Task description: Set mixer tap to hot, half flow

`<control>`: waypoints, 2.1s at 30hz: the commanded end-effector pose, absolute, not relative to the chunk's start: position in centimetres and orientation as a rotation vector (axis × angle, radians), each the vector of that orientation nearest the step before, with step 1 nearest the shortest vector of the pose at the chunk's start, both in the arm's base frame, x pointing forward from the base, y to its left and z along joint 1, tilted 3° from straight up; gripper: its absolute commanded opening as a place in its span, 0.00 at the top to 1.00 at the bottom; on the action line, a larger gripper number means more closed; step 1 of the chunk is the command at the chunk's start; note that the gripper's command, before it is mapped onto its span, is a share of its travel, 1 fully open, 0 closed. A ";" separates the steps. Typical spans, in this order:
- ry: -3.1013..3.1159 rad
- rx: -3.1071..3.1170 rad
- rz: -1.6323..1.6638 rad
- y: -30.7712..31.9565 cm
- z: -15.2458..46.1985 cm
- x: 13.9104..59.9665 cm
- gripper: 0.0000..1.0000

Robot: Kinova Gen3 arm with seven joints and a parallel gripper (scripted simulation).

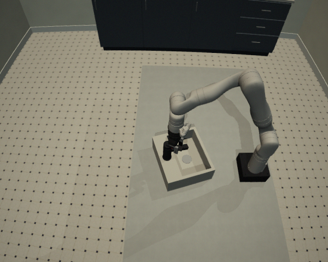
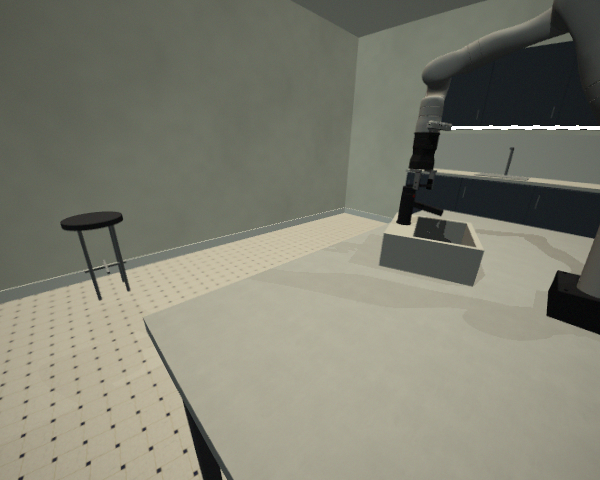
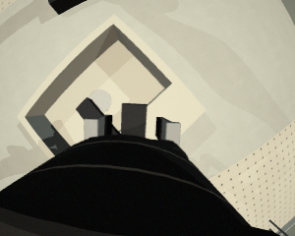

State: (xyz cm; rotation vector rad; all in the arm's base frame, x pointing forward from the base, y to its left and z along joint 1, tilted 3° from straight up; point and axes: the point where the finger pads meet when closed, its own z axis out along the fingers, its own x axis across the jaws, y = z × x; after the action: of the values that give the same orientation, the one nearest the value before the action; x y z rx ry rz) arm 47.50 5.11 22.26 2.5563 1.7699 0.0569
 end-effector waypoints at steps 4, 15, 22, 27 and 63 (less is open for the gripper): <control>1.772 2.547 0.062 4.8 22.6 47.6 0.00; 1.772 2.547 0.062 4.8 22.6 47.6 0.00; 1.772 2.547 0.062 4.8 22.6 47.6 0.00; 1.772 2.547 0.062 4.8 22.6 47.6 0.00; 1.774 2.548 0.057 4.9 27.5 47.3 0.00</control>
State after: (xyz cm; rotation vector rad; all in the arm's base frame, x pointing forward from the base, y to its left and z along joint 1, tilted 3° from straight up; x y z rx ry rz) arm 47.18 4.80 26.81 2.5567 1.7635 0.0447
